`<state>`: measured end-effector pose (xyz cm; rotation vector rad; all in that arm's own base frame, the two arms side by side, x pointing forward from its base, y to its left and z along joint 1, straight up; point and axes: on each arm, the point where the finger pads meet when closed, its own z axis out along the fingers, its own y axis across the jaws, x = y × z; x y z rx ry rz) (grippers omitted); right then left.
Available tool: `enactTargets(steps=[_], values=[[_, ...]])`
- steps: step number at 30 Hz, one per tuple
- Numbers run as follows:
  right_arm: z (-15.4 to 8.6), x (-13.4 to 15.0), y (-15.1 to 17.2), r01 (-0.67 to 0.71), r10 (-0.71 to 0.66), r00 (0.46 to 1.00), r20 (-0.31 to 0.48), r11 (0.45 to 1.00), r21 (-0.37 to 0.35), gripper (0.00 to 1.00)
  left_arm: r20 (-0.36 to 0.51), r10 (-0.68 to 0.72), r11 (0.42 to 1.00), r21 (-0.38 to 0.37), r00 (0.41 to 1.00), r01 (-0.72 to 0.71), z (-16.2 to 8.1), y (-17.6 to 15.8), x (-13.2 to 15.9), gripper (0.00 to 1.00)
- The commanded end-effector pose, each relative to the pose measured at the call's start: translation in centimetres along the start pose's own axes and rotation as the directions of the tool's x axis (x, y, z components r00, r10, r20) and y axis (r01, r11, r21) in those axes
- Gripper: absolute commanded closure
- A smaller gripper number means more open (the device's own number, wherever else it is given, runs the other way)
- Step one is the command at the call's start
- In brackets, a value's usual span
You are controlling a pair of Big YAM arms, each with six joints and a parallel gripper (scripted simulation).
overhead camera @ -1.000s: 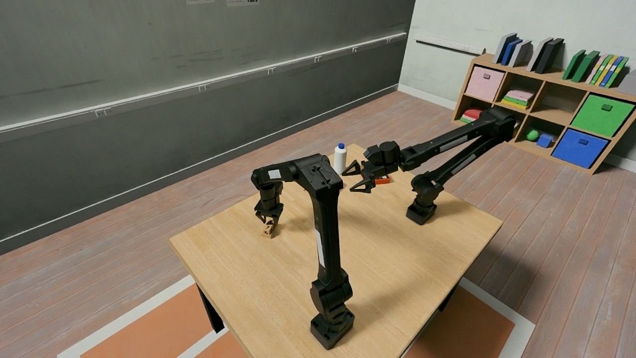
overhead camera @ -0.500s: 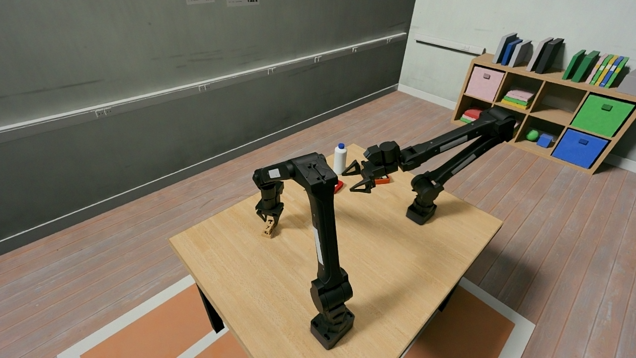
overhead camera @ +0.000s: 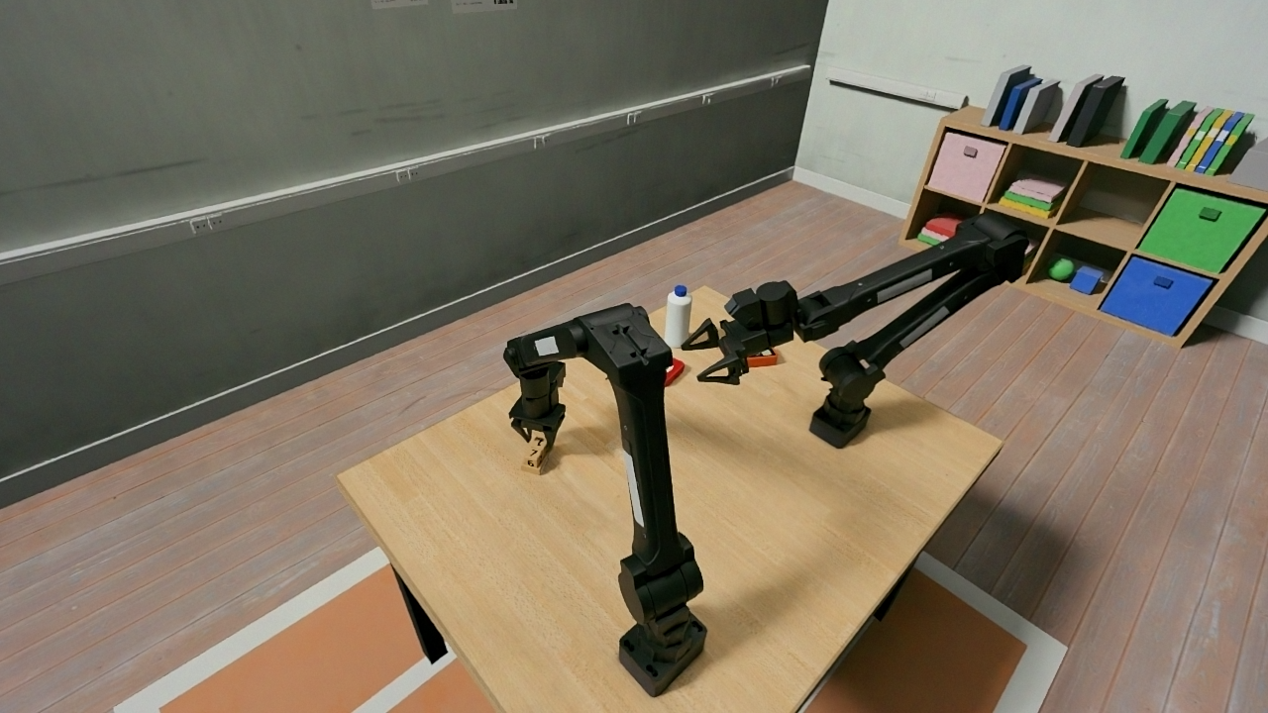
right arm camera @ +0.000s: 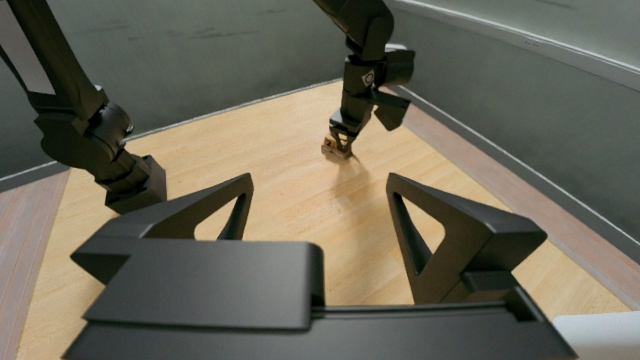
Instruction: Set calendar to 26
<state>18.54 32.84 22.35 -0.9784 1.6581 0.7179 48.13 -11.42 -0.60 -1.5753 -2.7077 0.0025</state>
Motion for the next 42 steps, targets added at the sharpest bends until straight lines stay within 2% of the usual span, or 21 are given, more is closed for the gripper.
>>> enactTargets(steps=[1, 5, 7, 13, 14, 16, 17, 25, 30, 31, 34, 38, 39, 41, 42], values=[[0.1, -0.8, -0.1, -0.010, 0.009, 1.000, 0.016, 1.000, 0.004, 0.00, 0.020, 0.010, 1.000, -0.018, 1.000, -0.009, -1.5, 0.5, -0.5, 0.47], [0.1, -0.8, -0.1, -0.010, 0.009, 1.000, 0.016, 1.000, 0.004, 0.00, 0.006, 0.005, 1.000, -0.003, 1.000, -0.005, -2.6, -0.4, 1.5, 0.47], [0.1, -0.8, -0.1, -0.010, 0.009, 1.000, 0.016, 1.000, 0.004, 0.00, 0.021, 0.004, 1.000, -0.020, 1.000, -0.003, -4.0, 0.2, 1.1, 0.47], [0.1, -0.8, -0.1, -0.010, 0.009, 1.000, 0.016, 1.000, 0.004, 0.00, 0.023, -0.011, 1.000, -0.021, 1.000, 0.011, -4.5, 0.0, 1.4, 0.47], [0.1, -0.8, -0.1, -0.010, 0.009, 1.000, 0.016, 1.000, 0.004, 0.00, 0.015, -0.011, 1.000, -0.013, 1.000, 0.011, -3.6, 0.1, 1.4, 0.47], [0.1, -0.8, -0.1, -0.010, 0.009, 1.000, 0.016, 1.000, 0.004, 0.00, 0.015, -0.009, 1.000, -0.013, 1.000, 0.010, -3.6, 0.0, 1.3, 0.47], [0.1, -0.8, -0.1, -0.010, 0.009, 1.000, 0.016, 1.000, 0.004, 0.00, 0.009, -0.010, 1.000, -0.006, 1.000, 0.010, -2.5, 0.1, 1.3, 0.47], [0.1, -0.8, -0.1, -0.010, 0.009, 1.000, 0.016, 1.000, 0.004, 0.00, 0.002, -0.005, 1.000, 0.002, 1.000, 0.005, -0.9, -0.1, 1.6, 0.47], [0.1, -0.8, -0.1, -0.010, 0.009, 1.000, 0.016, 1.000, 0.004, 0.00, 0.008, -0.005, 1.000, -0.006, 1.000, 0.005, -0.8, 0.3, 1.3, 0.47], [0.1, -0.8, -0.1, -0.010, 0.009, 1.000, 0.016, 1.000, 0.004, 0.00, 0.022, -0.005, 1.000, -0.021, 1.000, 0.005, -1.6, 0.5, 1.2, 0.47], [0.1, -0.8, -0.1, -0.010, 0.009, 1.000, 0.016, 1.000, 0.004, 0.00, 0.002, -0.005, 1.000, 0.002, 1.000, 0.005, 0.1, -0.1, 1.7, 0.47], [0.1, -0.8, -0.1, -0.010, 0.009, 1.000, 0.016, 1.000, 0.004, 0.00, 0.008, -0.005, 1.000, -0.006, 1.000, 0.005, 0.3, 0.3, 1.3, 0.47], [0.1, -0.8, -0.1, -0.010, 0.009, 1.000, 0.016, 1.000, 0.004, 0.00, 0.008, -0.005, 1.000, -0.006, 1.000, 0.005, 0.3, 0.3, 1.3, 0.55], [0.1, -0.8, -0.1, -0.010, 0.009, 1.000, 0.016, 1.000, 0.004, 0.00, 0.016, -0.005, 1.000, -0.014, 1.000, 0.005, -0.5, 0.3, 1.3, 0.55], [0.1, -0.8, -0.1, -0.010, 0.009, 1.000, 0.016, 1.000, 0.004, 0.00, 0.018, -0.005, 1.000, -0.017, 1.000, 0.005, -0.7, 0.4, 1.2, 0.59]])
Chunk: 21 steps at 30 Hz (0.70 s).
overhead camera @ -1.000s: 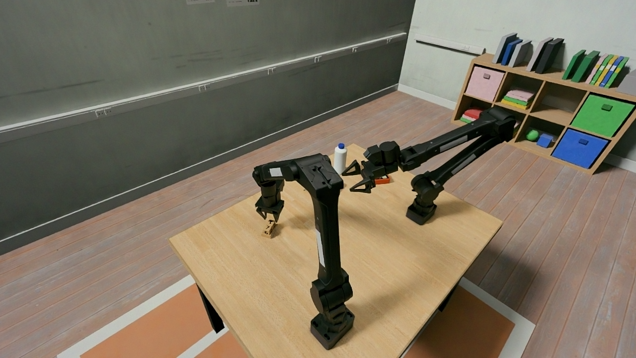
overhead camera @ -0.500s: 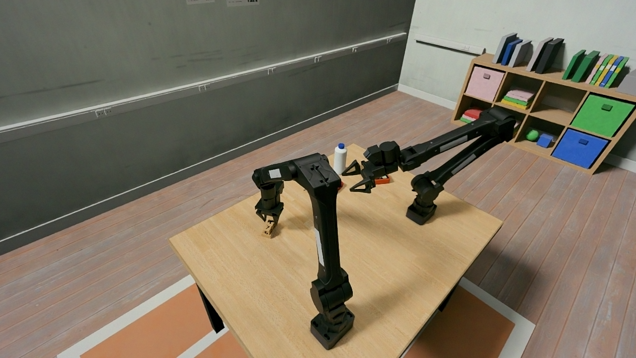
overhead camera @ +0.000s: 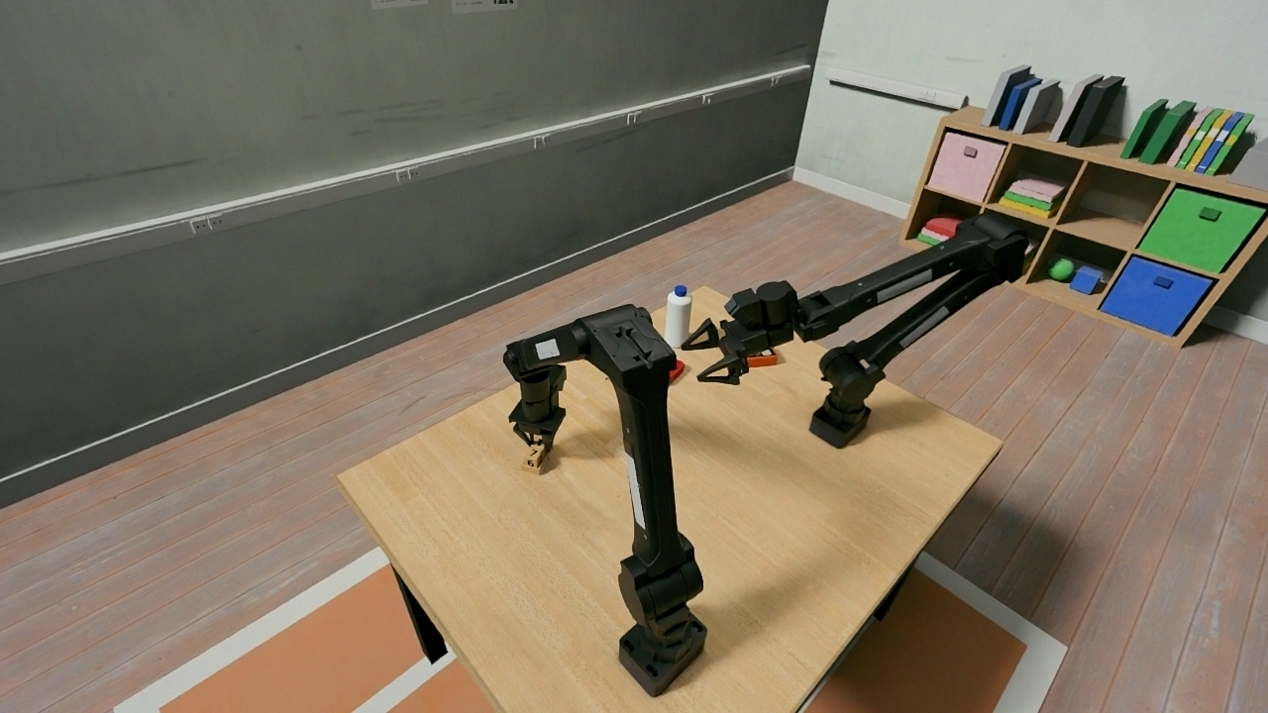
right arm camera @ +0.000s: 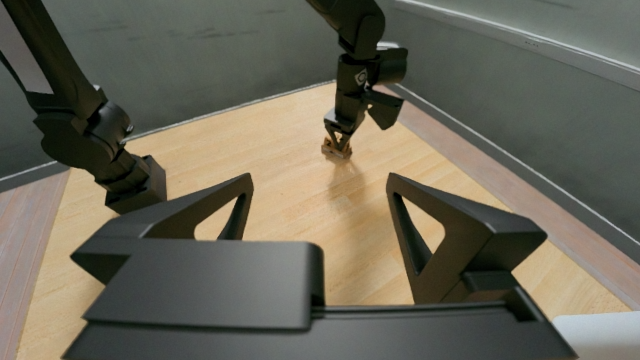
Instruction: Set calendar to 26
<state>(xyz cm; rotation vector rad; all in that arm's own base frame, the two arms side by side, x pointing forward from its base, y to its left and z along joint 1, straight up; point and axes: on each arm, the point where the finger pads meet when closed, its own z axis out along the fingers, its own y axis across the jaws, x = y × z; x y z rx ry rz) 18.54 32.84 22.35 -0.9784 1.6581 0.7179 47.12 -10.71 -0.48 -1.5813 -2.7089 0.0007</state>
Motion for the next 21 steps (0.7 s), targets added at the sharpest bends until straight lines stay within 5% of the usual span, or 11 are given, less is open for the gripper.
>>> enactTargets(steps=[1, 16, 18, 21], values=[[0.13, -0.85, -0.11, -0.010, 0.009, 1.000, 0.016, 1.000, 0.004, 0.00, 0.015, -0.008, 1.000, -0.014, 1.000, 0.008, -0.55, 0.91, 0.13, 0.59], [0.13, -0.85, -0.11, -0.010, 0.009, 1.000, 0.016, 1.000, 0.004, 0.00, 0.011, -0.002, 1.000, -0.011, 1.000, 0.003, -0.54, 0.37, -0.23, 0.76], [0.13, -0.85, -0.11, -0.010, 0.009, 1.000, 0.016, 1.000, 0.004, 0.00, 0.011, -0.002, 1.000, -0.011, 1.000, 0.003, -0.54, 0.37, -0.23, 0.99], [0.13, -0.85, -0.11, -0.010, 0.009, 1.000, 0.016, 1.000, 0.004, 0.00, 0.011, -0.002, 1.000, -0.011, 1.000, 0.003, -0.54, 0.37, -0.23, 1.00]])
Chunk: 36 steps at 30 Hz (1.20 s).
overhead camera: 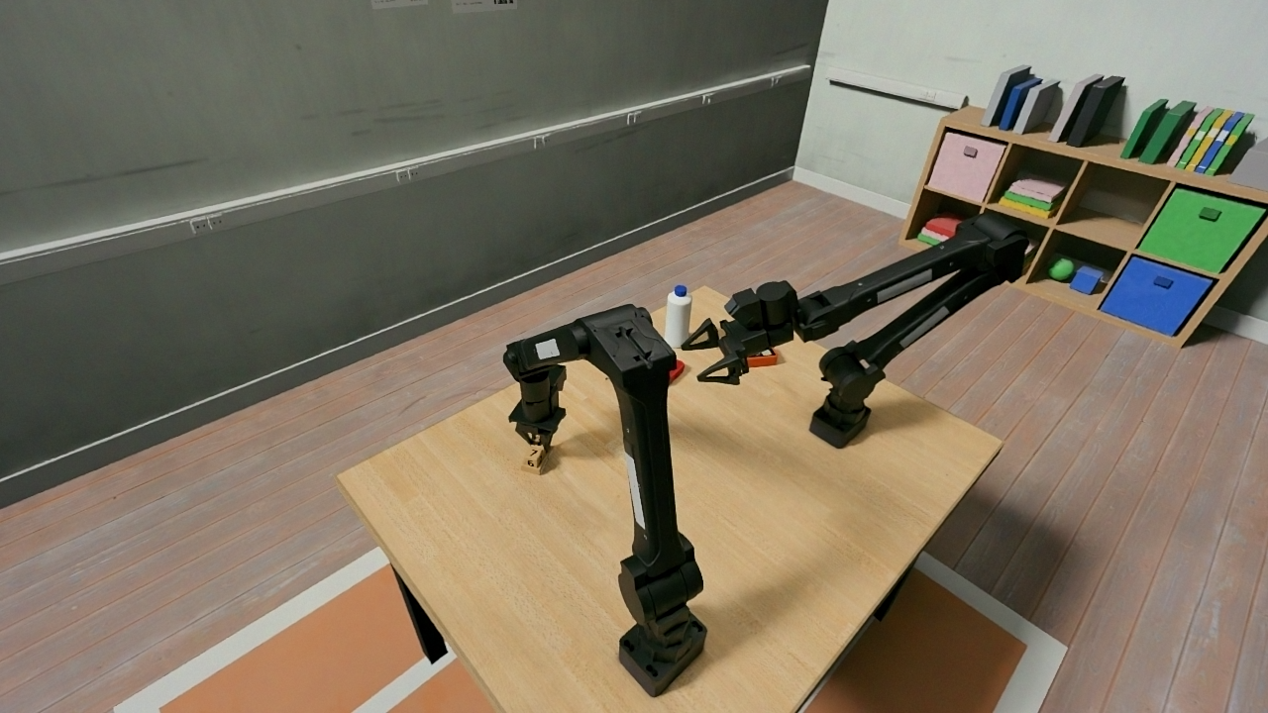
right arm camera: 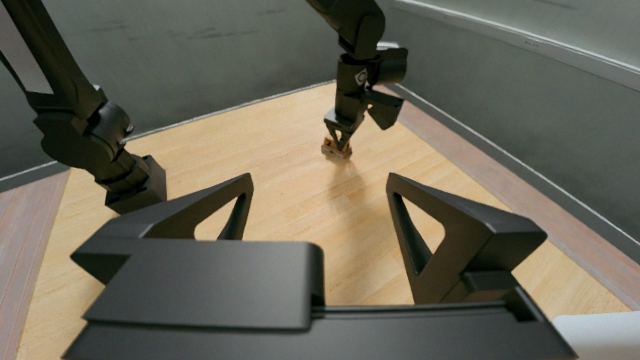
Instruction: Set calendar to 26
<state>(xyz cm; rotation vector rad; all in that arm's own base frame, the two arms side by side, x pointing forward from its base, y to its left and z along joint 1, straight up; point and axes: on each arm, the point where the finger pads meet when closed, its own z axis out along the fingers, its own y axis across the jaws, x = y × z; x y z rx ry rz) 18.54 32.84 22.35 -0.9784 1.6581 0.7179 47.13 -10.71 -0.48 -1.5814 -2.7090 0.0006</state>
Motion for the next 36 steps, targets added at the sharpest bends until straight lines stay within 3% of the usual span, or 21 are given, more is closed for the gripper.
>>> enactTargets(steps=[1, 3, 4, 12, 15, 16, 21, 24, 28, 33, 36], values=[[0.1, -0.8, -0.1, -0.010, 0.009, 1.000, 0.016, 1.000, 0.004, 0.00, 0.011, -0.002, 1.000, -0.011, 1.000, 0.003, -0.5, 0.4, -0.2, 1.00], [0.1, -0.8, -0.1, -0.010, 0.009, 1.000, 0.016, 1.000, 0.004, 0.00, 0.022, -0.004, 1.000, -0.022, 1.000, 0.004, -1.6, 0.5, -0.3, 0.77], [0.1, -0.8, -0.1, -0.010, 0.009, 1.000, 0.016, 1.000, 0.004, 0.00, 0.033, -0.004, 0.999, -0.034, 0.999, 0.005, -2.7, 1.1, -0.9, 0.76], [0.1, -0.8, -0.1, -0.010, 0.009, 1.000, 0.016, 1.000, 0.004, 0.00, 0.033, -0.005, 0.999, -0.035, 0.999, 0.007, -7.2, 0.9, -0.7, 0.76], [0.1, -0.8, -0.1, -0.010, 0.009, 1.000, 0.016, 1.000, 0.004, 0.00, 0.020, -0.013, 1.000, -0.020, 1.000, 0.014, -6.3, 0.8, -0.7, 0.76], [0.5, -2.7, -0.1, -0.021, 0.020, 0.999, 0.050, 1.000, 0.003, 0.00, 0.020, -0.017, 1.000, -0.019, 1.000, 0.017, -6.4, 0.8, -0.8, 0.76], [1.3, -3.0, 0.5, -0.012, 0.013, 0.998, 0.054, 1.000, -0.013, 0.00, 0.019, -0.008, 1.000, -0.019, 1.000, 0.008, -6.8, 0.4, -1.4, 0.76], [3.0, -3.4, 1.0, -0.008, 0.009, 0.998, 0.059, 1.000, -0.024, 0.00, 0.020, -0.007, 1.000, -0.019, 1.000, 0.007, -7.1, 0.4, -1.7, 0.76], [7.1, -3.5, 2.3, 0.000, 0.003, 0.998, 0.060, 0.999, -0.047, 0.00, 0.039, 0.012, 0.999, -0.039, 0.999, -0.010, -7.5, 1.4, -1.8, 0.76], [11.3, -2.8, 3.7, 0.007, -0.003, 0.998, 0.058, 0.997, -0.071, 0.00, 0.086, -0.004, 0.997, -0.073, 0.996, 0.011, -7.1, 3.5, 2.4, 0.76], [12.0, -2.6, 3.8, 0.008, -0.003, 0.998, 0.058, 0.997, -0.073, 0.00, 0.106, 0.004, 0.995, -0.097, 0.994, 0.006, -7.5, 4.6, 3.0, 0.76]])
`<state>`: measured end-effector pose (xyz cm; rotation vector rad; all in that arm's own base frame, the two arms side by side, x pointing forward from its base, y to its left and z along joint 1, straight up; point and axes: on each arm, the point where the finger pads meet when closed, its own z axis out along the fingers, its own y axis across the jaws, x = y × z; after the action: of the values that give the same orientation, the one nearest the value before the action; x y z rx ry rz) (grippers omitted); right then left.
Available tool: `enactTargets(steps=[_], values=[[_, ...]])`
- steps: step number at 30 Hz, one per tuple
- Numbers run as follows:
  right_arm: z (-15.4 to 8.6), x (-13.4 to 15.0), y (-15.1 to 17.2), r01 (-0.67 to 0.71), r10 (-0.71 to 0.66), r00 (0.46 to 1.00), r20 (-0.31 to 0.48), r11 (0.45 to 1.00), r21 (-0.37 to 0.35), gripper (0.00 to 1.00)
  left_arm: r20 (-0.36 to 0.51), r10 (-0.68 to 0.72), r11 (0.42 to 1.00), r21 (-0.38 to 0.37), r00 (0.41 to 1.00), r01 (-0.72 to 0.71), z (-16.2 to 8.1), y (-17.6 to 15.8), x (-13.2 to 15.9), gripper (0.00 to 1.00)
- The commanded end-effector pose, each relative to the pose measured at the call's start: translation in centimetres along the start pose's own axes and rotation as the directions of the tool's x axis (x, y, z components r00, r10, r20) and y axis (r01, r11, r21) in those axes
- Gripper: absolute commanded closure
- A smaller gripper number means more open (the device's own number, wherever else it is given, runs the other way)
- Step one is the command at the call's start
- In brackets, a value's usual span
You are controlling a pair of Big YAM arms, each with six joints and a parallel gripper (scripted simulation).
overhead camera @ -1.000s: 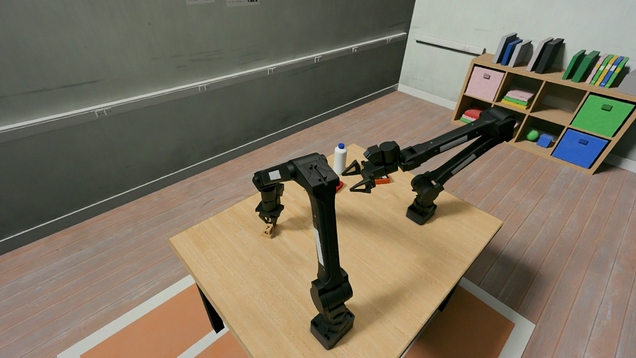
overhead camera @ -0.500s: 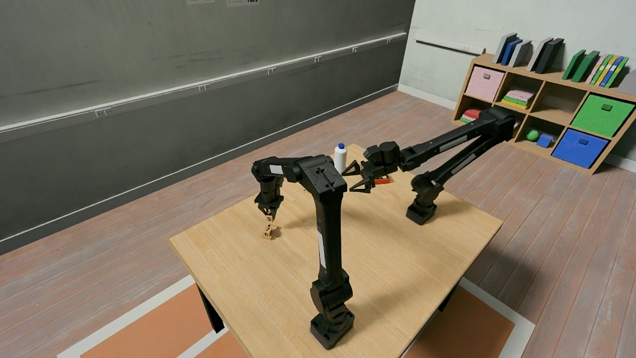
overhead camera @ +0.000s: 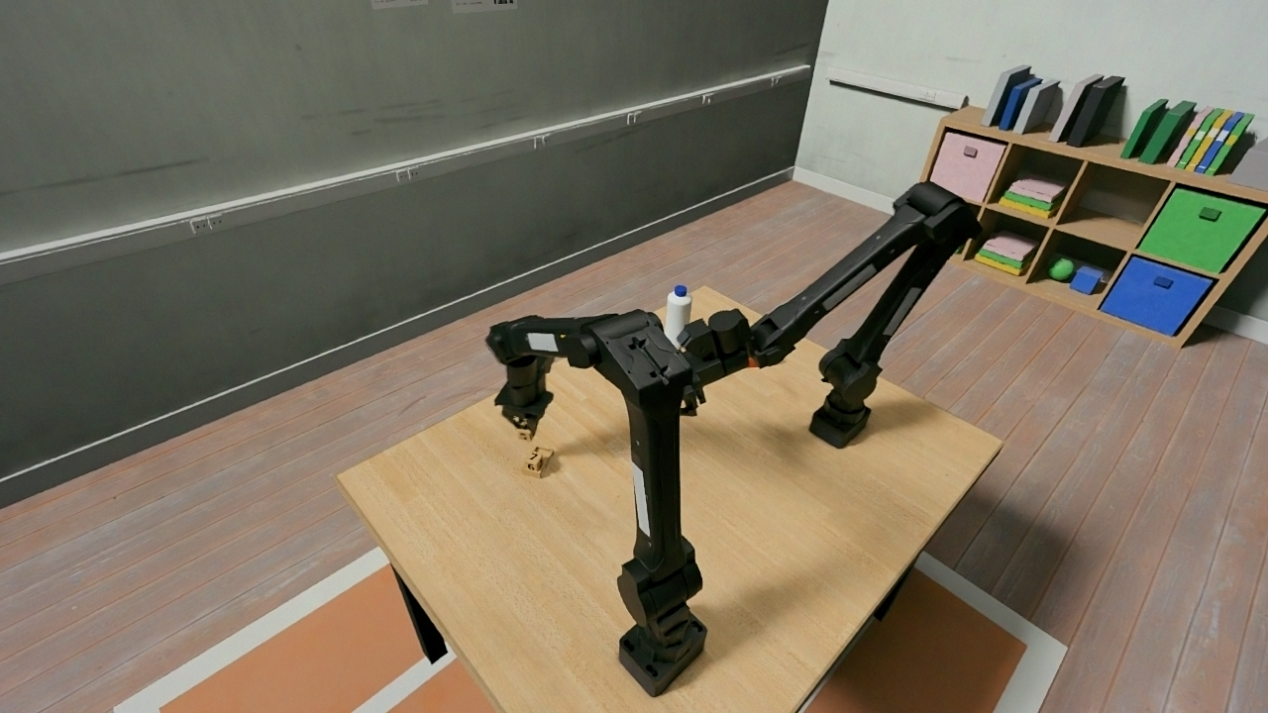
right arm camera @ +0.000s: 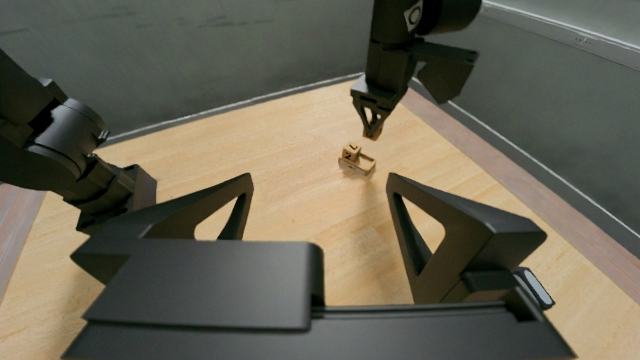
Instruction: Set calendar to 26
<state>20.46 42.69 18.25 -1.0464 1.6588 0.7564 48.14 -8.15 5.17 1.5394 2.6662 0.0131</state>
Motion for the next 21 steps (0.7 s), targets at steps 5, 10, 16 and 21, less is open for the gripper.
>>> enactTargets(steps=[5, 10, 16, 21], values=[[5.1, -2.5, 1.7, 0.003, 0.000, 0.997, 0.081, 1.000, -0.030, 0.00, 0.093, 0.040, 0.995, -0.098, 0.995, -0.031, -0.1, 3.8, 6.5, 0.76], [6.5, -1.9, 1.8, 0.004, -0.001, 0.997, 0.078, 0.999, -0.032, 0.00, 0.021, 0.007, 1.000, -0.018, 1.000, -0.007, 2.8, 0.7, 11.3, 0.76], [6.7, -1.1, 1.9, 0.004, -0.002, 0.998, 0.065, 0.999, -0.033, 0.00, -0.040, 0.004, 0.999, 0.032, 0.999, -0.002, 3.6, -2.0, 14.0, 0.76], [6.4, -1.9, 1.9, 0.004, -0.001, 0.997, 0.081, 0.999, -0.033, 0.00, -0.044, -0.022, 1.000, 0.015, 0.999, 0.022, 3.4, -1.4, 14.4, 0.76]])
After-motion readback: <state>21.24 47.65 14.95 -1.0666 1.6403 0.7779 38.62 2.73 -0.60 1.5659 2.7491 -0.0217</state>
